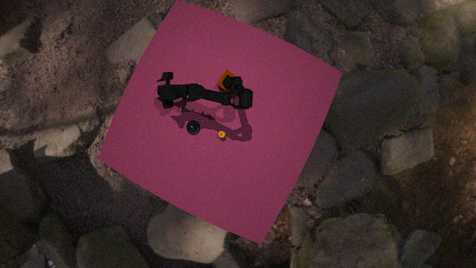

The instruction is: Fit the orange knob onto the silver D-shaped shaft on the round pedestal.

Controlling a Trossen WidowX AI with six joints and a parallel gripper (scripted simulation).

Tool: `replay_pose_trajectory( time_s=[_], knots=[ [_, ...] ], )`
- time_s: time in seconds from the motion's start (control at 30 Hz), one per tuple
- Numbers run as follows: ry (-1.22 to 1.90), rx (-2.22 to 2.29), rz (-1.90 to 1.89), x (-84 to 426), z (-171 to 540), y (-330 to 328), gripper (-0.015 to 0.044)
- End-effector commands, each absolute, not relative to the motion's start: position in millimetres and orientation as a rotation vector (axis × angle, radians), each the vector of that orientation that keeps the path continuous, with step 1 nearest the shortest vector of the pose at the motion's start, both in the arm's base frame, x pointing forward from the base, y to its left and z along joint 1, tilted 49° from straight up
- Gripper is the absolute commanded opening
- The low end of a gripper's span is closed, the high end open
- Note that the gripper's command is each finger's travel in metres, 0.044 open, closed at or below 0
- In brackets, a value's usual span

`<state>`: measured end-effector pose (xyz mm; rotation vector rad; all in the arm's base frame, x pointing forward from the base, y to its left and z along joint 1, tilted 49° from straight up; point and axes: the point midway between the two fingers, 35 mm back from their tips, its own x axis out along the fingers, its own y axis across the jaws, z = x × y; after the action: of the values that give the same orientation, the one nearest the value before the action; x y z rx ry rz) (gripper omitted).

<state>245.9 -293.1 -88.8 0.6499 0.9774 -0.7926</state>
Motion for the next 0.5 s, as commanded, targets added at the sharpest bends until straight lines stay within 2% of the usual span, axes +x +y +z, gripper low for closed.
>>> replay_pose_trajectory(
  time_s=[0.0, 0.2, 0.47],
  knots=[
    [1.144, 0.477, -0.399, 286, -64, -242, 0.044],
    [1.245, 0.293, 0.053, 311, -26, -173, 0.044],
    [1.234, 0.099, 0.592, 317, 36, -84, 0.044]
  ],
)
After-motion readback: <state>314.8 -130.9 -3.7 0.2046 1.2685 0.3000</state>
